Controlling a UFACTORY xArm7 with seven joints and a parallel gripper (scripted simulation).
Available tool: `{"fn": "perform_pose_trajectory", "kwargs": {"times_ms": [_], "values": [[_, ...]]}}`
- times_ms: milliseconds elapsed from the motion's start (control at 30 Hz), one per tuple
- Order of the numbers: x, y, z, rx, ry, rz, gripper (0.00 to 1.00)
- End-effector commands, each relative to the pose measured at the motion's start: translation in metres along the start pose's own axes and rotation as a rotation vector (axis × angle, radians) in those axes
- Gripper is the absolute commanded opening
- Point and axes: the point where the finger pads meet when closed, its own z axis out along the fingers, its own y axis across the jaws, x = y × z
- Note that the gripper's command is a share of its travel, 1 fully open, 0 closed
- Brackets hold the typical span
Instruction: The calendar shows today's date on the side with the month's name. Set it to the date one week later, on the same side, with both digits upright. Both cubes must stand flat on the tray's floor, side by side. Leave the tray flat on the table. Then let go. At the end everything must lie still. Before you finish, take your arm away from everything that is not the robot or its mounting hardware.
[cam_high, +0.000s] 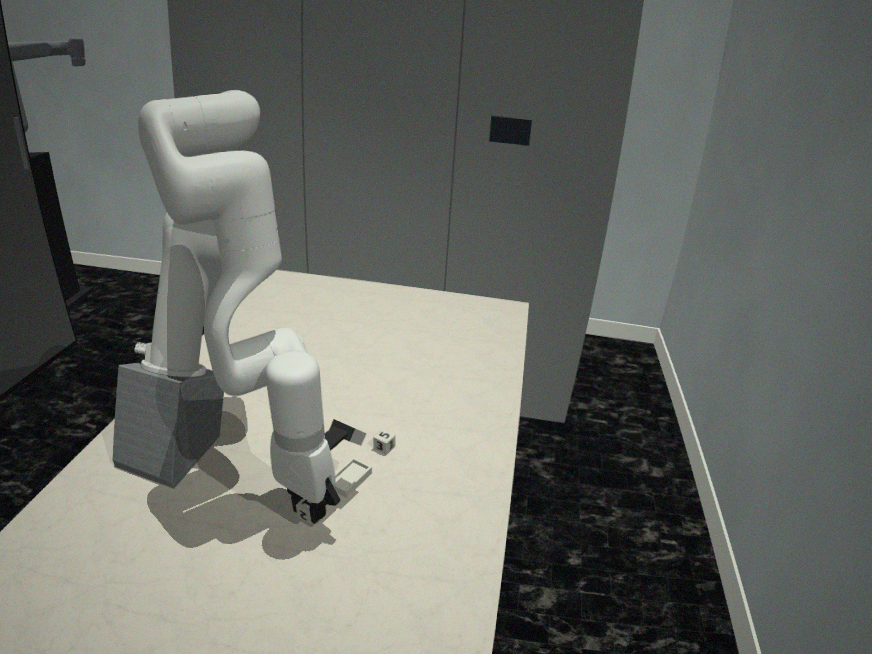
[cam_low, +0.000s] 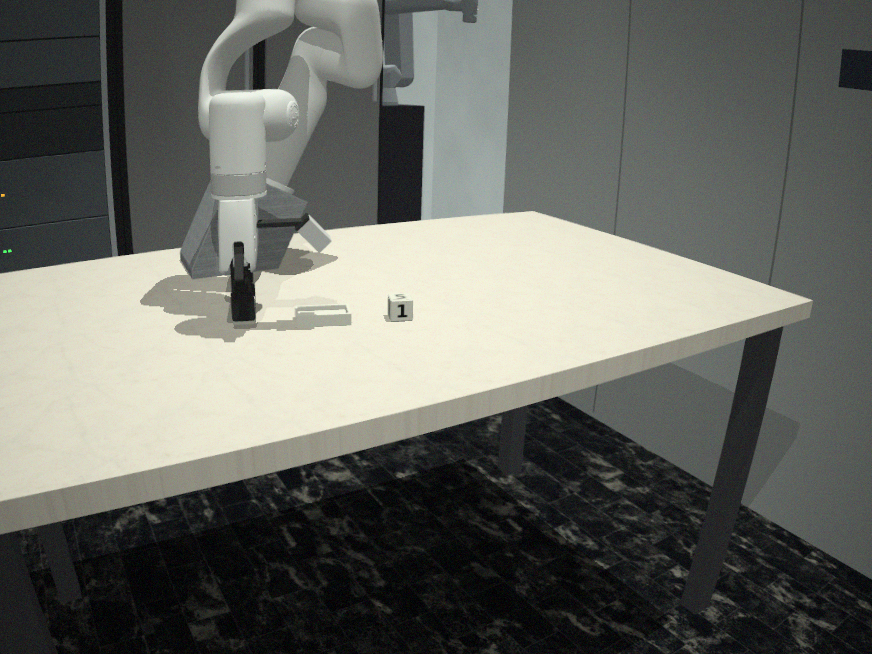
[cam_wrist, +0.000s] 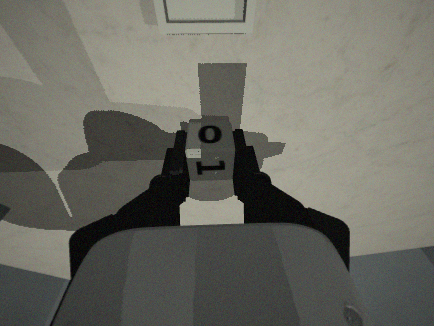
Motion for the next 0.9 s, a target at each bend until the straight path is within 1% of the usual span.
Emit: {"fn": "perform_pose_trajectory", "kwargs": {"times_ms": [0, 867], "values": [[-0.0007, 0.0014, -0.0011, -0.003, -0.002, 0.000, 0.29], [-0.0007, 0.0014, 0.0028, -0.003, -0.002, 0.000, 0.29]]}}
